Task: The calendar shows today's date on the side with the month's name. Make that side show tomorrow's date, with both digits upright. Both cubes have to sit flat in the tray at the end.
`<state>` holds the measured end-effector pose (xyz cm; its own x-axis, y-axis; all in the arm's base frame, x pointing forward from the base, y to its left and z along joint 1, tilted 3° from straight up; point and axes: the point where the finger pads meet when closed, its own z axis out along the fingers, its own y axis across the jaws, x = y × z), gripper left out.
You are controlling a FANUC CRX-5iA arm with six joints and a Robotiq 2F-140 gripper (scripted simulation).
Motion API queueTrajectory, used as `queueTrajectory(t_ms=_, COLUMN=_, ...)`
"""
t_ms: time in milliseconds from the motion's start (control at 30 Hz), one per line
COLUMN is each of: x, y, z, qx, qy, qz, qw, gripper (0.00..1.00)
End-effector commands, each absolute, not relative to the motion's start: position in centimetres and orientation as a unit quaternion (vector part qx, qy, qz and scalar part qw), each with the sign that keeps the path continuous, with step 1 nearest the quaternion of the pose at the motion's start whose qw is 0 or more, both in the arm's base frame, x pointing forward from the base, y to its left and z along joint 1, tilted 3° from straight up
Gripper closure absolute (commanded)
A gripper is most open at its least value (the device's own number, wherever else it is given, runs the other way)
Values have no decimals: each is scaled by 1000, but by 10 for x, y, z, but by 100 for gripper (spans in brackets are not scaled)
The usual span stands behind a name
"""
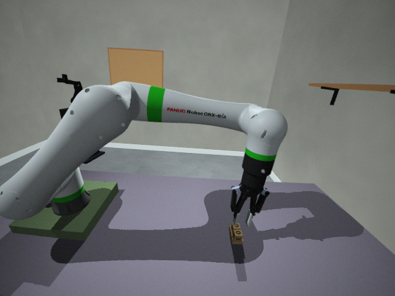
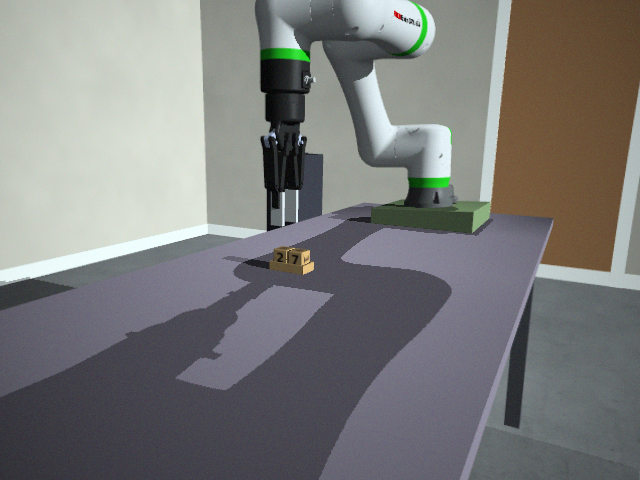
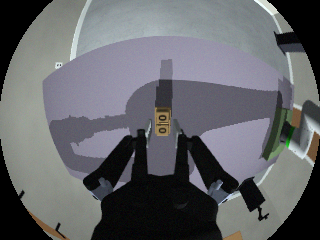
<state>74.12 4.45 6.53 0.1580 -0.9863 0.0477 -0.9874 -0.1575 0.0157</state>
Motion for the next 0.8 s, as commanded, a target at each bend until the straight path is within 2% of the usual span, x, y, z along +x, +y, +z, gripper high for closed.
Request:
queueTrajectory(t_ms=0, x=741, y=44, z=62, qx=761, qy=-649, qz=13, qw=21, gripper=64)
queueTrajectory(t_ms=767, x=741, y=43, z=30, qx=761, qy=-649, qz=13, qw=21, gripper=64)
